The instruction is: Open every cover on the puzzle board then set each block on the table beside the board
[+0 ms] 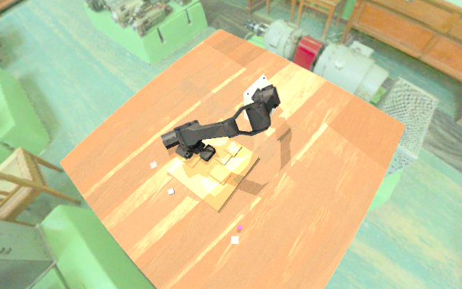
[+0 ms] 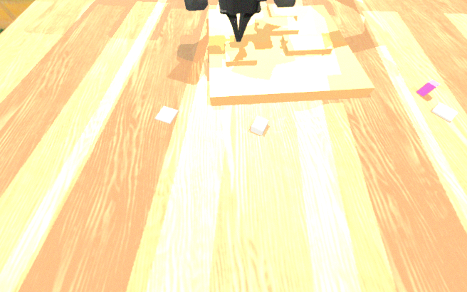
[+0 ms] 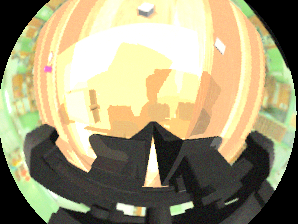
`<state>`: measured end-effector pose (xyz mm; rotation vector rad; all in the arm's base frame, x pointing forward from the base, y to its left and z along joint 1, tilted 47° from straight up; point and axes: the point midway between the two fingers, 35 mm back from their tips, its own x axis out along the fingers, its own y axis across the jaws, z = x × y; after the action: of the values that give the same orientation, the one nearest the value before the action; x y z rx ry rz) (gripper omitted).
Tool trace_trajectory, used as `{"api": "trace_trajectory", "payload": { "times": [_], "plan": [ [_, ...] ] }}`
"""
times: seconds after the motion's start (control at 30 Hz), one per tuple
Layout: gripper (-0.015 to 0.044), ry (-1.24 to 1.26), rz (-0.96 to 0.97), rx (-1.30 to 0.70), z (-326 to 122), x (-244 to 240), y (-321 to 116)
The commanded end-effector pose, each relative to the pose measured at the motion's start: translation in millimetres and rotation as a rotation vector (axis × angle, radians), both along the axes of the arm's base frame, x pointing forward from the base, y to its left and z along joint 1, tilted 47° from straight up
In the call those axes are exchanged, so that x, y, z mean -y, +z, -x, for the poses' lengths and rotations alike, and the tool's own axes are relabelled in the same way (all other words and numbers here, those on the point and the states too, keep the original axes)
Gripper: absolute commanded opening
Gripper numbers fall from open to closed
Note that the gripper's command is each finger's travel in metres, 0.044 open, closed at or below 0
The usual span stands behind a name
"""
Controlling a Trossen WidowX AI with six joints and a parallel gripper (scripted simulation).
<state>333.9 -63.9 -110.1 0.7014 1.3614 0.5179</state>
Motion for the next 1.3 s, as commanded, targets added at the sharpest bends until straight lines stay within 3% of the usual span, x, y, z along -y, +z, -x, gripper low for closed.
{"api": "trace_trajectory", "payload": {
  "times": [0.0, 1.27],
  "plan": [
    [0.0, -0.006, -0.005, -0.001, -4, 1, 0],
    [0.0, -0.006, -0.004, 0.001, -42, 8, 2]
  ]
}}
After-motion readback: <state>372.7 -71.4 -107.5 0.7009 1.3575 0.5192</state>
